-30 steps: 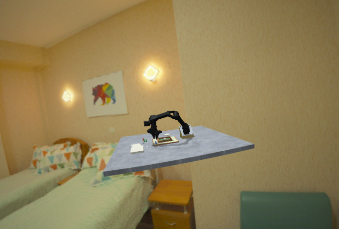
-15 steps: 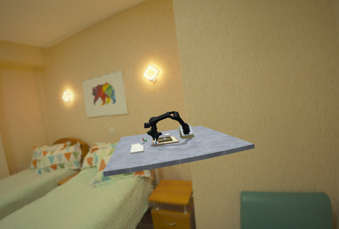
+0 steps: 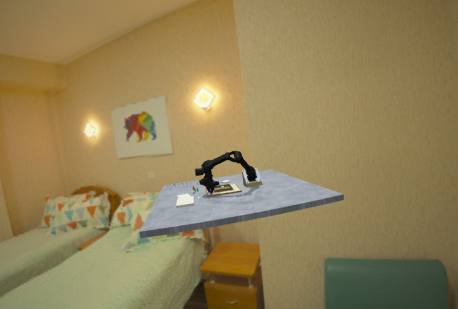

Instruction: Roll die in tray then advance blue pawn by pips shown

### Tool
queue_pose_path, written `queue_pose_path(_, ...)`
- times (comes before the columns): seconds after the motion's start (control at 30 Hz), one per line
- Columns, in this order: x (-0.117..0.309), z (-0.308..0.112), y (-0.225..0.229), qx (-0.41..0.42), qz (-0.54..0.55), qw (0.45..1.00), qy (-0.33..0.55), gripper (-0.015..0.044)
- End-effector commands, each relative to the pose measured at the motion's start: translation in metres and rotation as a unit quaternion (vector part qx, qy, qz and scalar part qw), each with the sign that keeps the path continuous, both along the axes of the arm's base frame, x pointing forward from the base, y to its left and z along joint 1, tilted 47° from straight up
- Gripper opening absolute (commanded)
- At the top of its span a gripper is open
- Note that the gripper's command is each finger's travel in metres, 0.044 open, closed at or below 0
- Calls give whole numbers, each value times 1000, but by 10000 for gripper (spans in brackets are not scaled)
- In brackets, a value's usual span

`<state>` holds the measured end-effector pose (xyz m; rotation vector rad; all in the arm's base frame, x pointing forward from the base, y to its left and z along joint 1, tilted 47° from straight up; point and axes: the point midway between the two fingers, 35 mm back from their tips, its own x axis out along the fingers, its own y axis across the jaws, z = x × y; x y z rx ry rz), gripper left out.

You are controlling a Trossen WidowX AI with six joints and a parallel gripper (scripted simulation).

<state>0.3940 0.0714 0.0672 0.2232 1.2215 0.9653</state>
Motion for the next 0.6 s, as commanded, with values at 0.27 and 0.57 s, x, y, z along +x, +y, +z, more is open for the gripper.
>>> queue_pose_path(0.27,-1,-2,2,3,-1,1000,3,3)
queue_pose_path(0.57,3,14,-19,2,-11,1000,7,0)
